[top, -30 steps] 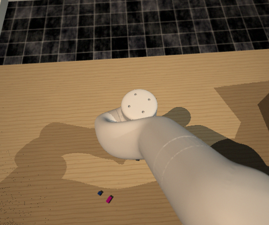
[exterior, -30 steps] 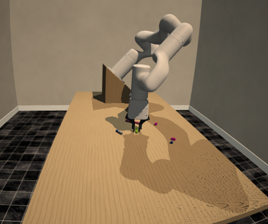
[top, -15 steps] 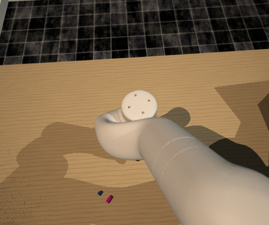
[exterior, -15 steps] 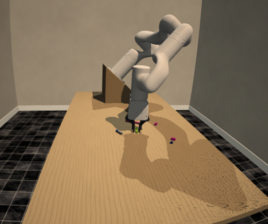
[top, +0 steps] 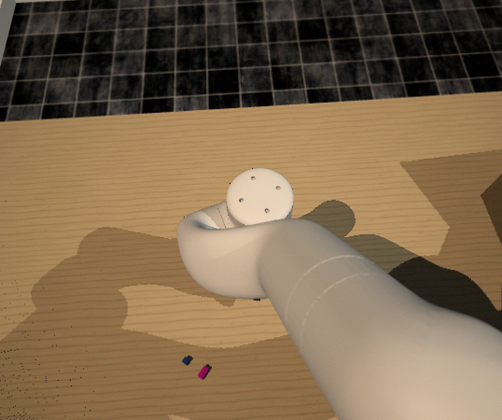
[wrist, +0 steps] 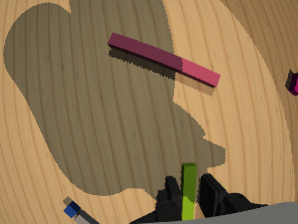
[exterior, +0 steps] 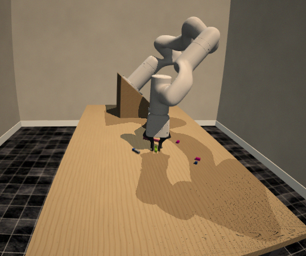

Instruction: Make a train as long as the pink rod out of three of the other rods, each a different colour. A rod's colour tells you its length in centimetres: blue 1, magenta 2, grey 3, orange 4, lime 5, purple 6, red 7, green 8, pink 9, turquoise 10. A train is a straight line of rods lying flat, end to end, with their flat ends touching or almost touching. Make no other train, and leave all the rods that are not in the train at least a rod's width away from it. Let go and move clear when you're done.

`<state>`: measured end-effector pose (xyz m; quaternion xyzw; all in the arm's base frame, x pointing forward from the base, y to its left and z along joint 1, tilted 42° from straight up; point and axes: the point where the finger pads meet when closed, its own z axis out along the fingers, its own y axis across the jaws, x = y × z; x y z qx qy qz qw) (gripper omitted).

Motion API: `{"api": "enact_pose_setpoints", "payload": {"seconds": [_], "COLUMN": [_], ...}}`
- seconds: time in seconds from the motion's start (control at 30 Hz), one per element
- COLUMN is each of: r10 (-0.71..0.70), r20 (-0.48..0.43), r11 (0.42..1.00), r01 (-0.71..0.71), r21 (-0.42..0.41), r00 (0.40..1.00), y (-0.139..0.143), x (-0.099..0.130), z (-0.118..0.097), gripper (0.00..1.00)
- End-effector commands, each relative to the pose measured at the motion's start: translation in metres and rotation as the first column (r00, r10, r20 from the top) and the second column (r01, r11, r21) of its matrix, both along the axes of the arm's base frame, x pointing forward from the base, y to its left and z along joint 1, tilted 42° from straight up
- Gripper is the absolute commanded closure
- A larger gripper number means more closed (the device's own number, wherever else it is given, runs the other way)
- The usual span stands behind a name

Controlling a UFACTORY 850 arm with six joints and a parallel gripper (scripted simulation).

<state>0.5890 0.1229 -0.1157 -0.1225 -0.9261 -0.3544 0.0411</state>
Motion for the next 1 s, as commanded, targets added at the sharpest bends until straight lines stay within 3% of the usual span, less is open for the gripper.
{"api": "enact_pose_setpoints", "payload": {"seconds": [0.0,0.43,0.47,0.97], "r10": [-0.001,-0.001,-0.001,-0.001], "r20": [0.002,0.002,0.002,0.002], "r11": [1.0,1.0,1.0,1.0], "r01": [0.001,0.001,0.001,0.001], "r21": [0.0,0.0,0.0,0.0], "r00": [1.0,1.0,1.0,1.0], "y": [-0.0005,-0.0005,-0.0005,-0.0005], "x": [0.0009,0.0009,0.0009,0.0009], "z": [0.0006,0.0006,0.0006,0.0006], "gripper": [0.76,0.76,0.96,0.96]}}
